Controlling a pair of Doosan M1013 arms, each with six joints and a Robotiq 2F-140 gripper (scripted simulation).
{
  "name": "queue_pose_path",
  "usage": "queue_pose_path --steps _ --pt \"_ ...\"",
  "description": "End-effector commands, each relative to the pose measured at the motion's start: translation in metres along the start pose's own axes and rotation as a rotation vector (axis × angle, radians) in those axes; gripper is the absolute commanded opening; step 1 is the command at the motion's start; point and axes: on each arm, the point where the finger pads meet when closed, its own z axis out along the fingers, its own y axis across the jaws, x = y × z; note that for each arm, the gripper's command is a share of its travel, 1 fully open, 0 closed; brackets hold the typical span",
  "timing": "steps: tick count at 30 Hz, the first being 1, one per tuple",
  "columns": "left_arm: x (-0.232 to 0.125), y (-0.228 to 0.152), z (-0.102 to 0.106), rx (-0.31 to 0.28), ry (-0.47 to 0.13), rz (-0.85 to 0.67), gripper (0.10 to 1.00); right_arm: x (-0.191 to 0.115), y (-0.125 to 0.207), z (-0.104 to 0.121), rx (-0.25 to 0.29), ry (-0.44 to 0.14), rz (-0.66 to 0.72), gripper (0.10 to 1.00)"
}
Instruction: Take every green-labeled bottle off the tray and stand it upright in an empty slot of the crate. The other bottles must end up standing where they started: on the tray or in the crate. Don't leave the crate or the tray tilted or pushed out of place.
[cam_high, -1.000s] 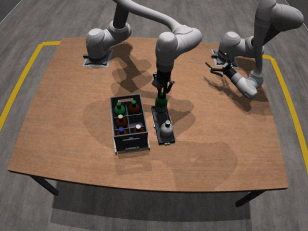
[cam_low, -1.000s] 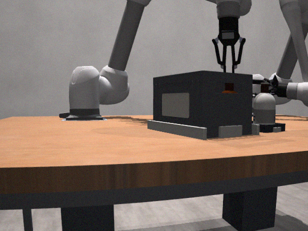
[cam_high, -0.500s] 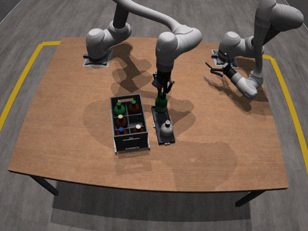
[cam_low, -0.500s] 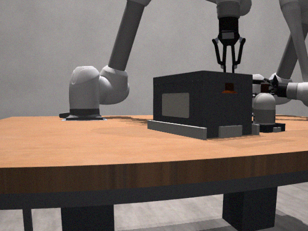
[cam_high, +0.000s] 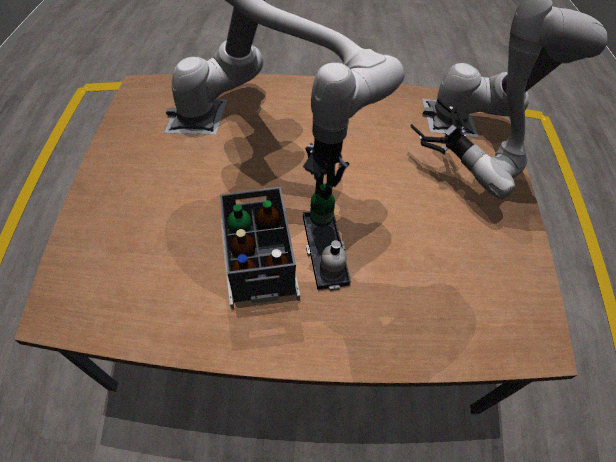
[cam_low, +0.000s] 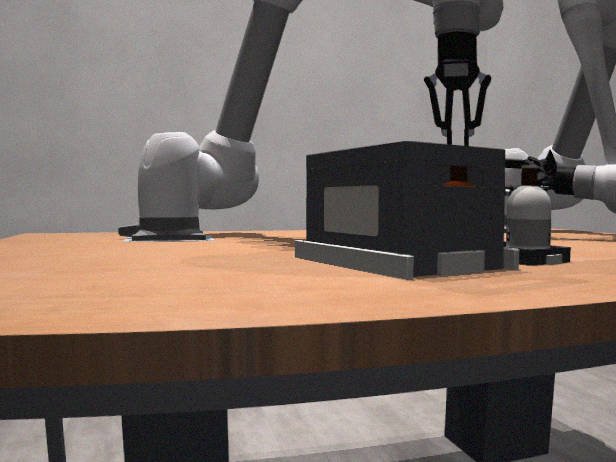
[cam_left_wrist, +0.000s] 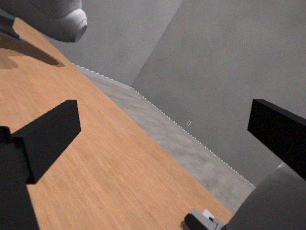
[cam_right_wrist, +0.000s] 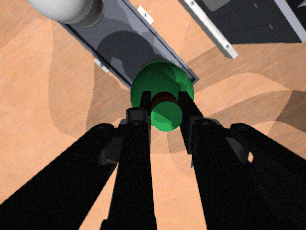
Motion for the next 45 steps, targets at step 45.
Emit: queue_pose_path --steps 45 --pt "0.000 0.000 0.000 0.000 0.000 0.000 1.000 0.000 0.000 -0.038 0.002 0.000 0.000 0.099"
